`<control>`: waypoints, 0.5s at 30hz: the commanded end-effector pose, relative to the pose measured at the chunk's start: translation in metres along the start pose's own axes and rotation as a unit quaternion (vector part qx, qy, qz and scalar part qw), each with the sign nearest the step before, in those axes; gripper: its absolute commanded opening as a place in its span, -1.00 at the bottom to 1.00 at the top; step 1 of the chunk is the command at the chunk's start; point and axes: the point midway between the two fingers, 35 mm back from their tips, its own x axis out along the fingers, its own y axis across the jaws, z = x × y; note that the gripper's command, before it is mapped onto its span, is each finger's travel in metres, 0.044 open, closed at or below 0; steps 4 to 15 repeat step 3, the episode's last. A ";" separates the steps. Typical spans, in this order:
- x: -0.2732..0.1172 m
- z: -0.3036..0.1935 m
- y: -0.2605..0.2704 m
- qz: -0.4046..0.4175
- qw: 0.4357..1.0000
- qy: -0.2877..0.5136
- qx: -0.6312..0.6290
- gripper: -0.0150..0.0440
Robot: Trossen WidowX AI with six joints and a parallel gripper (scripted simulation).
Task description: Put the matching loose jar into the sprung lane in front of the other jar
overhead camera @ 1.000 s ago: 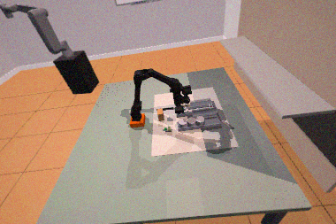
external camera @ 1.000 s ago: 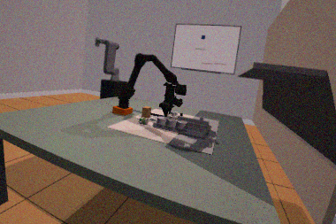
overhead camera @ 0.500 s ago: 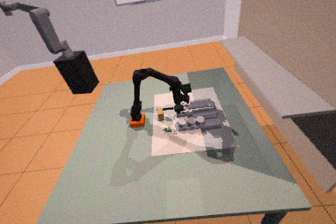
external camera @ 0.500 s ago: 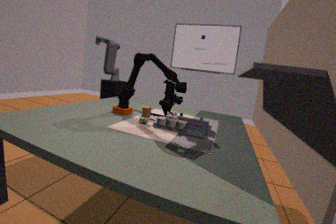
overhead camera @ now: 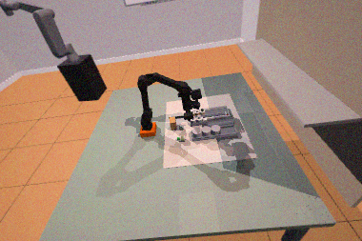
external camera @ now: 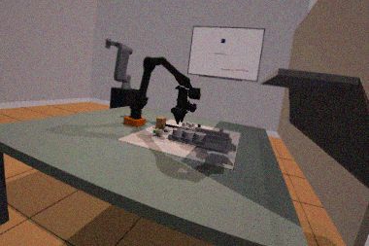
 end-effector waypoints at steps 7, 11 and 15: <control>0.002 -0.022 0.000 -0.001 1.000 0.004 0.002 0.55; 0.002 -0.022 0.000 -0.001 1.000 0.004 0.002 0.55; 0.002 -0.022 0.000 -0.001 1.000 0.004 0.002 0.55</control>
